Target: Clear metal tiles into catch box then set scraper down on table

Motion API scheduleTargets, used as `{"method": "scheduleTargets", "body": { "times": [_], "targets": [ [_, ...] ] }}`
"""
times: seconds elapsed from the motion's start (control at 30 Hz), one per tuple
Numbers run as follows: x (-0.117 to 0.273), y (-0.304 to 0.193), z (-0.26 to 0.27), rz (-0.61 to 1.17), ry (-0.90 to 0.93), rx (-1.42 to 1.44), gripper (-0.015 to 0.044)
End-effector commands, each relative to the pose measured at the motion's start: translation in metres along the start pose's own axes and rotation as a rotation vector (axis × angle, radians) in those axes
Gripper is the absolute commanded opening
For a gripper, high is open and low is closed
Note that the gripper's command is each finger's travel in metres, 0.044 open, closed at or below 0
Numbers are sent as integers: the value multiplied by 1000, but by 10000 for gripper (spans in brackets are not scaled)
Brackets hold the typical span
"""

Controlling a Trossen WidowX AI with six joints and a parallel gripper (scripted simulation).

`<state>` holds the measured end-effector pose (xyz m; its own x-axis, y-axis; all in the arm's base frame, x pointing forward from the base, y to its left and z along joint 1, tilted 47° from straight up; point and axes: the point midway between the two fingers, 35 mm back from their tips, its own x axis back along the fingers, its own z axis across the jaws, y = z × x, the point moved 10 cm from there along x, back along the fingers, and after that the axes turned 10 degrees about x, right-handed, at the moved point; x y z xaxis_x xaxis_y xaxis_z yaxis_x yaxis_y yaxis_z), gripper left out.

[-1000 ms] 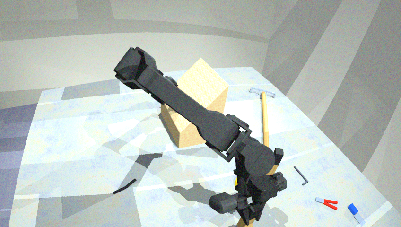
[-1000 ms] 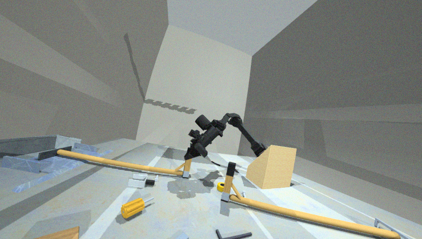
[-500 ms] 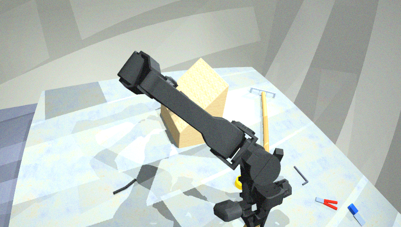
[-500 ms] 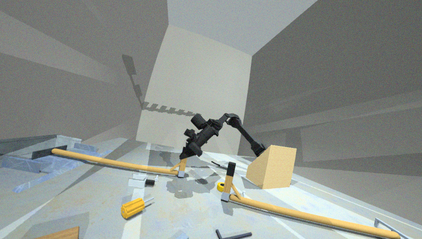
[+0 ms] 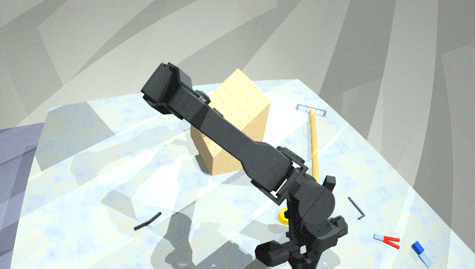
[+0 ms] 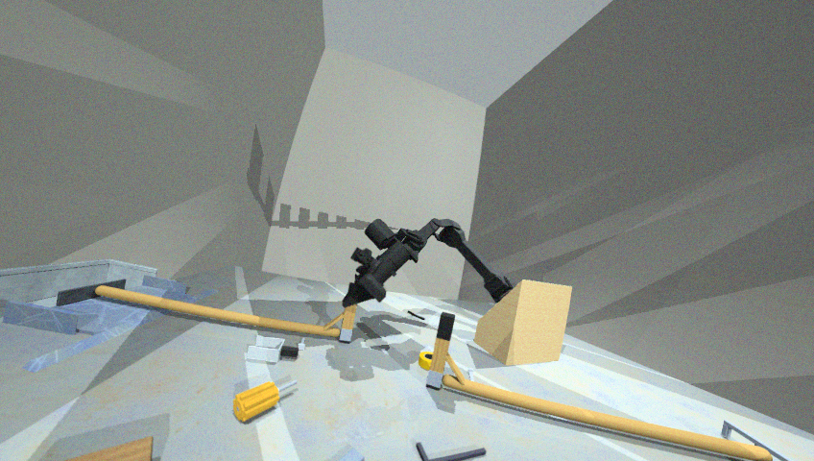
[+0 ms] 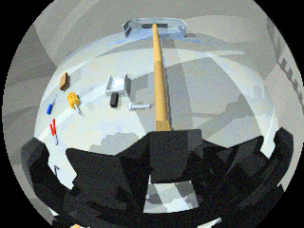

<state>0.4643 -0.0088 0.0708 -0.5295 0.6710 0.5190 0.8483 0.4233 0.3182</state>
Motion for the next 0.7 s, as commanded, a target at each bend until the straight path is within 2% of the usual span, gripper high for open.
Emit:
{"method": "scheduleTargets", "body": {
  "times": [0.0,0.67],
  "targets": [
    [0,0,0,-1,-1,0,0],
    [15,-11,4,-5,1,-2,0]
  ]
}}
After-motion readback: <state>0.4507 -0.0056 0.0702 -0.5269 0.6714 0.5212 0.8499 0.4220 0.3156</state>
